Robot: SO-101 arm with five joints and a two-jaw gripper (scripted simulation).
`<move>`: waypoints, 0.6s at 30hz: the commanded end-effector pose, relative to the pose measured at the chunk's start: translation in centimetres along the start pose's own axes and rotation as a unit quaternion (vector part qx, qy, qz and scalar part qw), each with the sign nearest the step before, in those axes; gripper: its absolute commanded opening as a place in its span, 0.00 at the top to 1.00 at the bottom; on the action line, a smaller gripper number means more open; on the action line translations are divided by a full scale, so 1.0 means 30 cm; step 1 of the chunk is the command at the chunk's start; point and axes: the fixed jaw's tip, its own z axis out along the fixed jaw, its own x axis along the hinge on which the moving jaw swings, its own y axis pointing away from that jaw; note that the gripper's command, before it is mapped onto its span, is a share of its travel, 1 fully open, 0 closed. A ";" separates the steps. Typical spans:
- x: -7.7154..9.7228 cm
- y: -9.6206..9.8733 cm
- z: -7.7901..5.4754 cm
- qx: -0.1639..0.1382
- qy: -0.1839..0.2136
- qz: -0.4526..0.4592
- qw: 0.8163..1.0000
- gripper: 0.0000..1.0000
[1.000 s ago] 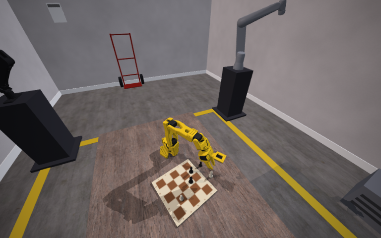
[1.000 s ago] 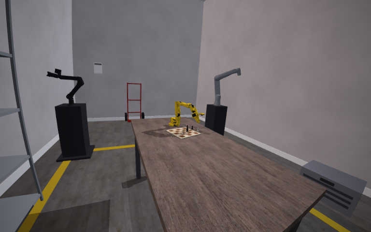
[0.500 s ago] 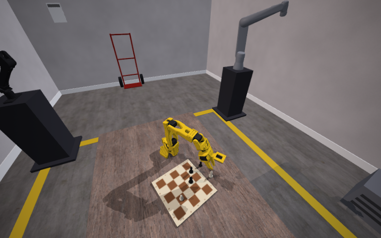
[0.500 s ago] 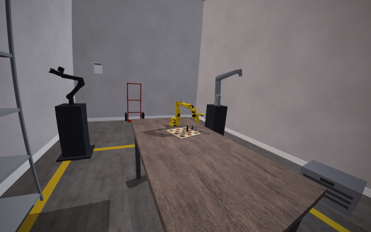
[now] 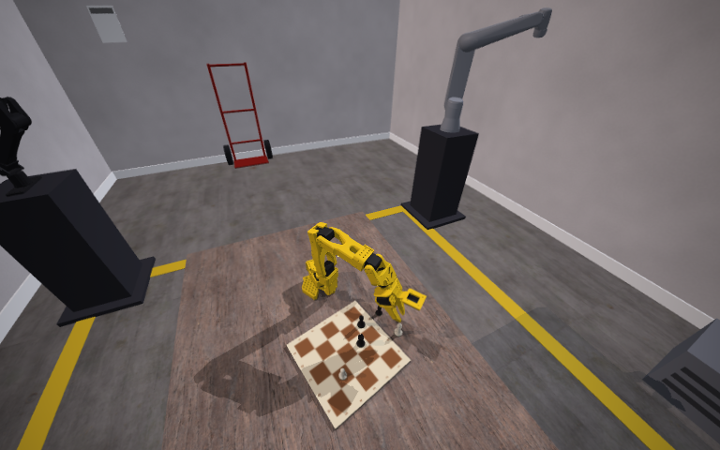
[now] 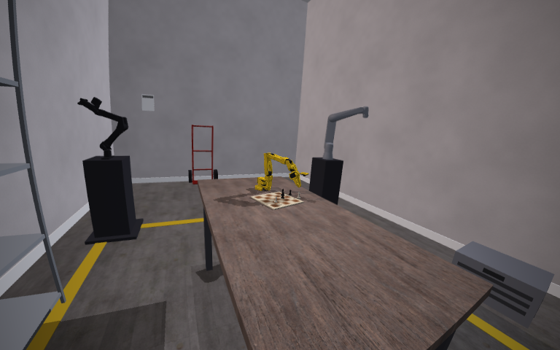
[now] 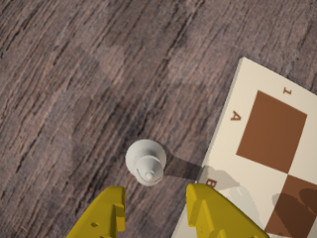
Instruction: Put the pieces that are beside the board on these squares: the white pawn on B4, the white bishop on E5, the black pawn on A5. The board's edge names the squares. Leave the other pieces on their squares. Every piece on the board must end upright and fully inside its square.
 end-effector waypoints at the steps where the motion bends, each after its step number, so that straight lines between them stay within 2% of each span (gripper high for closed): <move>1: 0.010 0.010 0.003 -0.003 0.000 0.001 1.000 0.90; 9: 0.020 0.010 0.020 -0.003 0.000 0.001 1.000 0.90; 18: 0.049 0.011 0.069 -0.003 0.000 0.001 1.000 0.90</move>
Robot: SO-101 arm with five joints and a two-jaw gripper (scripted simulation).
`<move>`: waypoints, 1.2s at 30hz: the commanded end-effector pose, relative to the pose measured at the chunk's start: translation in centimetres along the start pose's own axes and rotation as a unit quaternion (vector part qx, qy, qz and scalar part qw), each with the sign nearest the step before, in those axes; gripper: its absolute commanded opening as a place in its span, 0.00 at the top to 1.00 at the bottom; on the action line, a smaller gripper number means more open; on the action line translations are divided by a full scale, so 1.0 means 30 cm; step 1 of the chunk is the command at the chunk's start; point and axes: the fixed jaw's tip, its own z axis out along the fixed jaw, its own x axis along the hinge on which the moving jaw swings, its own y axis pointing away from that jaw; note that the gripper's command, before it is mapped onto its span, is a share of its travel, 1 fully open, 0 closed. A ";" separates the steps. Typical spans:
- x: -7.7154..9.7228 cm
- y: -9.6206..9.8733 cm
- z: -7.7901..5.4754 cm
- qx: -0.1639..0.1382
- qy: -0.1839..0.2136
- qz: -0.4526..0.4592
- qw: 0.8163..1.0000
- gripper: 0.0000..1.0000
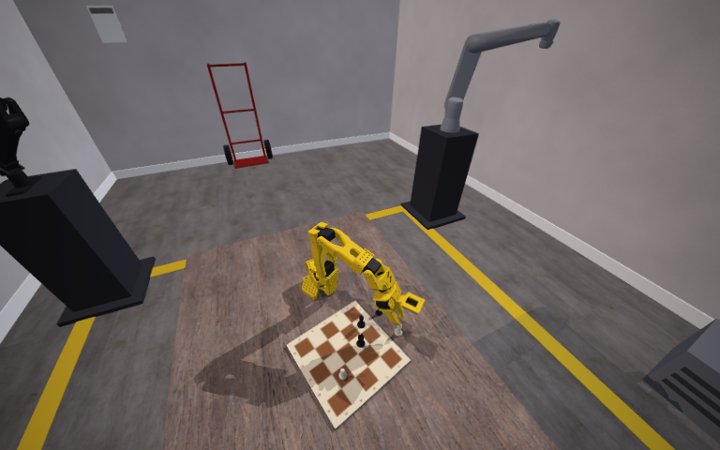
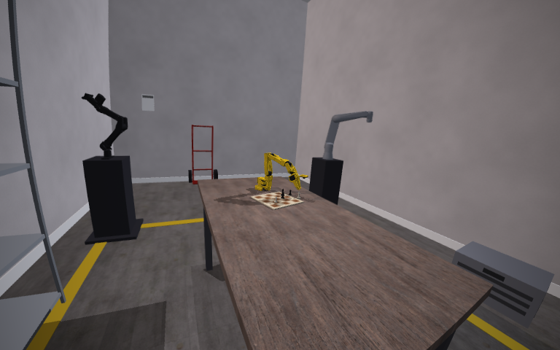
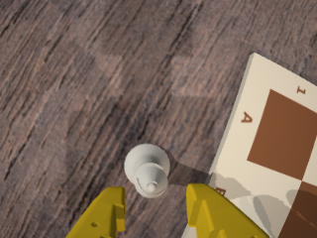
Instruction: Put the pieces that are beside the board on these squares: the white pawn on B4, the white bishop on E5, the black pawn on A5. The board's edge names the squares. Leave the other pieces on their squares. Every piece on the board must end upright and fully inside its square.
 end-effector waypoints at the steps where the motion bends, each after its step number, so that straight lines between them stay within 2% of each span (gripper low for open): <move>1: 0.027 0.011 0.032 -0.004 0.007 0.001 1.000 0.90; 19: 0.077 0.011 0.114 -0.004 0.007 0.001 1.000 0.90; 36: 0.089 0.011 0.119 -0.004 0.008 0.001 1.000 0.90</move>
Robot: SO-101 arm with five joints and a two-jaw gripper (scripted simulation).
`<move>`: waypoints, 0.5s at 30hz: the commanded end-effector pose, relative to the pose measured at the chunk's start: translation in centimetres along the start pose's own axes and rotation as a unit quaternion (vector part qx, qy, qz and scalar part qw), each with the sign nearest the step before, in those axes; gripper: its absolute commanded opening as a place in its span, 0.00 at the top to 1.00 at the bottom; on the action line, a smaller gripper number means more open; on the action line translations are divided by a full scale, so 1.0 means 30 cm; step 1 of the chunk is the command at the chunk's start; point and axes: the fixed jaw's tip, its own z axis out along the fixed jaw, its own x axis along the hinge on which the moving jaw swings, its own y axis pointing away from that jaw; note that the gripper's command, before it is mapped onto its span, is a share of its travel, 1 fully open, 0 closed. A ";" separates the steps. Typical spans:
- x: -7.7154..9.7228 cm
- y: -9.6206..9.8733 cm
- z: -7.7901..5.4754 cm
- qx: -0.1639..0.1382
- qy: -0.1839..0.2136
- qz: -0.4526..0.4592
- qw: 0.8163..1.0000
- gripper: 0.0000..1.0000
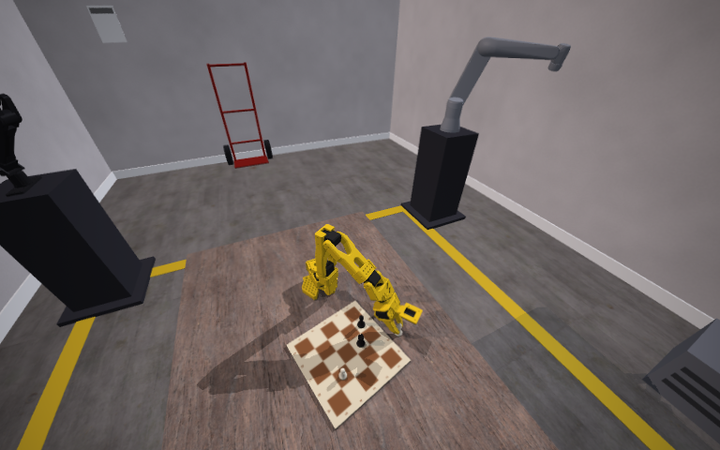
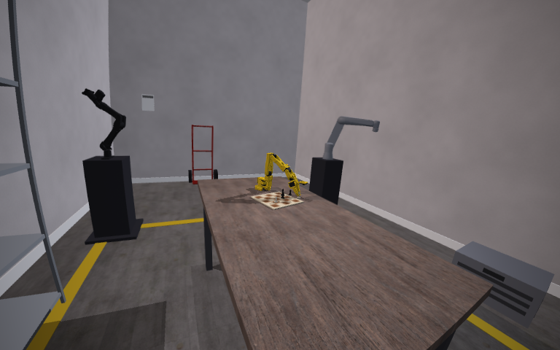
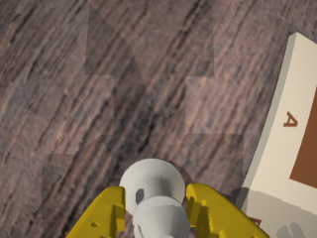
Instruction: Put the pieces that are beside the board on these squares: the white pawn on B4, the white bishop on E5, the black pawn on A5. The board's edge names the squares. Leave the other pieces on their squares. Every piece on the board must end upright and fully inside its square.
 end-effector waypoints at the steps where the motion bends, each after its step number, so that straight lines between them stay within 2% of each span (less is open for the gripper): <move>1: 0.024 0.011 0.005 -0.004 0.009 0.001 1.000 0.90; 15: 0.018 0.010 -0.003 -0.004 0.009 0.001 1.000 0.90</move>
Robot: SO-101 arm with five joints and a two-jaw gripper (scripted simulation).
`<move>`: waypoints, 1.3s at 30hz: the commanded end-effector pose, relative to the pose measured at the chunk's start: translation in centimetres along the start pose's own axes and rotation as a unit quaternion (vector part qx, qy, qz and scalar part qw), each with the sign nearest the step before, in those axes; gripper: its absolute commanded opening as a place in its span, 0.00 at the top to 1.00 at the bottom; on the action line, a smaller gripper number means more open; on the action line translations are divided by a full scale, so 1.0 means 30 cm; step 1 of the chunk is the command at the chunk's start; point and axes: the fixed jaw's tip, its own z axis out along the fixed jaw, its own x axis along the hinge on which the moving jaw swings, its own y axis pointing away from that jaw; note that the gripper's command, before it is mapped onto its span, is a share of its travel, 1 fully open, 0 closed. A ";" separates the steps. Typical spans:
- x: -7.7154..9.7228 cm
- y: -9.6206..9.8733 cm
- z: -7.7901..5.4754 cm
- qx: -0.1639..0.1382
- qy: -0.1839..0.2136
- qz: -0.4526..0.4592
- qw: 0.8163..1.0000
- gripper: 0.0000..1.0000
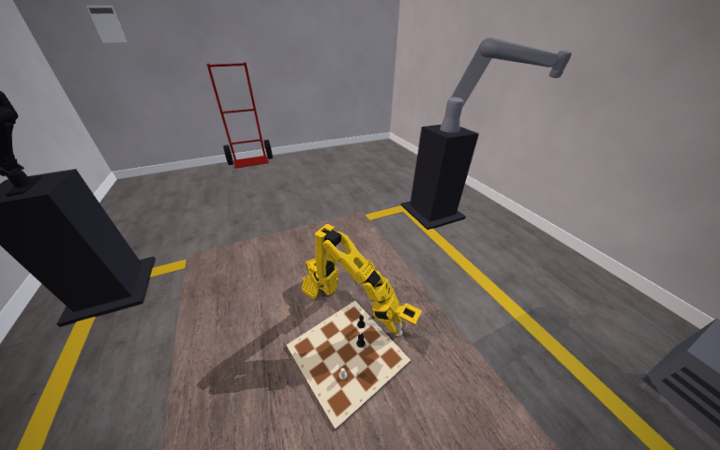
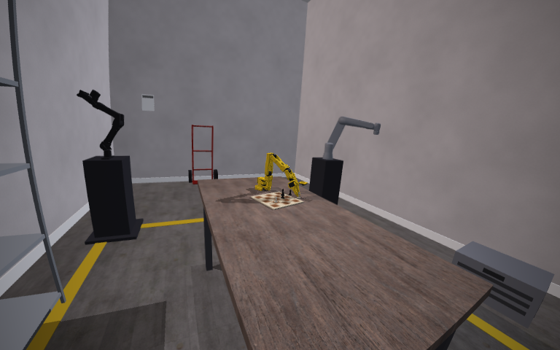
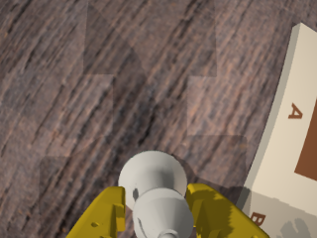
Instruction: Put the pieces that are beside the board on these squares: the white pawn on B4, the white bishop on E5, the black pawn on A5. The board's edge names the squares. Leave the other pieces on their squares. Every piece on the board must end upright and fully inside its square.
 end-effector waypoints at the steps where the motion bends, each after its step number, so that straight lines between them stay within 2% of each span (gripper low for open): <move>1: 0.003 0.010 -0.007 -0.003 0.004 0.001 1.000 0.90; 18: -0.019 0.010 -0.019 -0.003 0.004 0.001 1.000 0.90; 39: -0.019 0.004 -0.019 -0.001 0.004 0.001 1.000 0.90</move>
